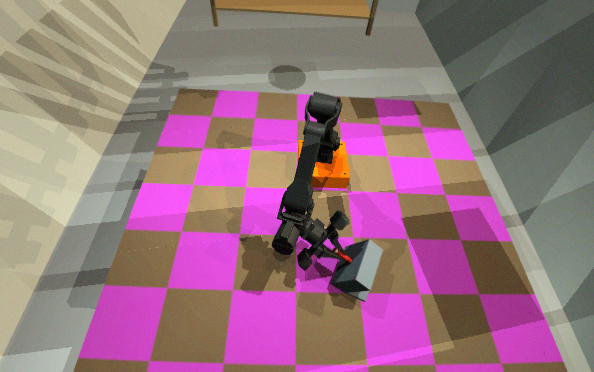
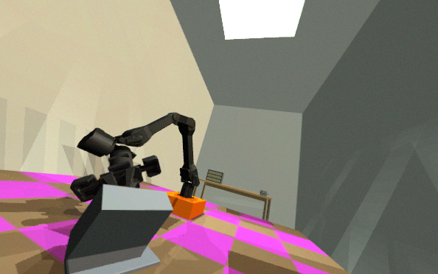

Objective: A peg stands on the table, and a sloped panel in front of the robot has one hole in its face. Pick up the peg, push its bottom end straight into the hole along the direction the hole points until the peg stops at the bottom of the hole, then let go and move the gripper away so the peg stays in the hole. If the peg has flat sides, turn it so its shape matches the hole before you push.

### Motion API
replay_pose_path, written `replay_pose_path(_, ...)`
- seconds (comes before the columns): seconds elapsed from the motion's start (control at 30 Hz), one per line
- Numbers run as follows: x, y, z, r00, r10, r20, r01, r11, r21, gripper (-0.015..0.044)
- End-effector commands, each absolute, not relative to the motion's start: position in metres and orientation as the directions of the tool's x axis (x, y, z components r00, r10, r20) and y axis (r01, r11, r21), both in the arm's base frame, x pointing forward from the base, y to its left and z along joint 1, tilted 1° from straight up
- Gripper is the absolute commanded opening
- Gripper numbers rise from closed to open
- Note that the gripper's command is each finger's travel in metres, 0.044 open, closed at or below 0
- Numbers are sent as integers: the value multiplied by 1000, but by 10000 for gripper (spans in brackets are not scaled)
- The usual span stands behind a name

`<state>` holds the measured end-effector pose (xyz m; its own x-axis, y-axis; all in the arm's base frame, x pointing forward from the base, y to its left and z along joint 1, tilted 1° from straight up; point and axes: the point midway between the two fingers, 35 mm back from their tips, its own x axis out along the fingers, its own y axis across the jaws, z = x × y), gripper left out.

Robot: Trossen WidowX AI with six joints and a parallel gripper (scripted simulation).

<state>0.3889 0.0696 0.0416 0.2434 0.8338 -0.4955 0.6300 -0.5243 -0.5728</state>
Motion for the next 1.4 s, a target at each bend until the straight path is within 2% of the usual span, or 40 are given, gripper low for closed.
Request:
replay_pose_path(0.0, 389, 72, 39, 241, 832, -499, 624, -527, -577, 0)
replay_pose_path(0.67, 390, 75, 38, 241, 834, -495, 629, -523, -575, 0)
replay_pose_path(1.2, 390, 72, 39, 241, 834, -497, 628, -524, -575, 420)
replay_pose_path(1.23, 390, 71, 40, 241, 834, -497, 628, -524, -575, 440)
replay_pose_path(1.37, 389, 66, 42, 241, 832, -499, 627, -526, -574, 440)
